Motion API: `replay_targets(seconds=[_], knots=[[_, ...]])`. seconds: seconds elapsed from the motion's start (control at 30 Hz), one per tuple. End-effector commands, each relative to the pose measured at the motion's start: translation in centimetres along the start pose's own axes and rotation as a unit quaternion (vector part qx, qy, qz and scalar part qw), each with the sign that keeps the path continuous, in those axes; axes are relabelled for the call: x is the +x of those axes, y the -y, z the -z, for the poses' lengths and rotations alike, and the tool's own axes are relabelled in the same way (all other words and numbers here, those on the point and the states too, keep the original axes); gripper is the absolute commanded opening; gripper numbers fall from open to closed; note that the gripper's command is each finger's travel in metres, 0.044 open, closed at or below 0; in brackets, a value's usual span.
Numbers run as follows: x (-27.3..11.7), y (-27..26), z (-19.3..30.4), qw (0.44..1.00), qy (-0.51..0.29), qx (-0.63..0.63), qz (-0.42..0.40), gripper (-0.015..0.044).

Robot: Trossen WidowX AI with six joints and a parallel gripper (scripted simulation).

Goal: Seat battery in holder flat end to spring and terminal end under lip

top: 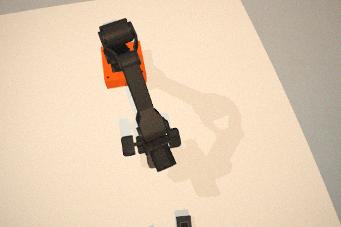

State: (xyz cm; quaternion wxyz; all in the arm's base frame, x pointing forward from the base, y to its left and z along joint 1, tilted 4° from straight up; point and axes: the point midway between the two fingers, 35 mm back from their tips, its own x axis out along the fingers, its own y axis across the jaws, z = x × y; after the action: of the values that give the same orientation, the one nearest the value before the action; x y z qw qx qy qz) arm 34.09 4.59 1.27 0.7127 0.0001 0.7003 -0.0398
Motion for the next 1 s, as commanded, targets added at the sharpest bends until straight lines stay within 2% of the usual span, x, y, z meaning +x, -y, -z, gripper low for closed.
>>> replay_targets(seconds=[0.0, 0.77, 0.9, 0.97], knots=[[0.05, 0.07, 0.35, 1.0, 0.001, 0.002, 0.001, 0.0073], [0.12, 0.1, 0.88, 1.0, 0.005, 0.003, -0.001, 0.0073], [0.12, 0.1, 0.88, 1.0, 0.005, 0.003, -0.001, 0.0175], [0.07, 0.1, 0.88, 1.0, 0.005, 0.003, -0.001, 0.0175]])
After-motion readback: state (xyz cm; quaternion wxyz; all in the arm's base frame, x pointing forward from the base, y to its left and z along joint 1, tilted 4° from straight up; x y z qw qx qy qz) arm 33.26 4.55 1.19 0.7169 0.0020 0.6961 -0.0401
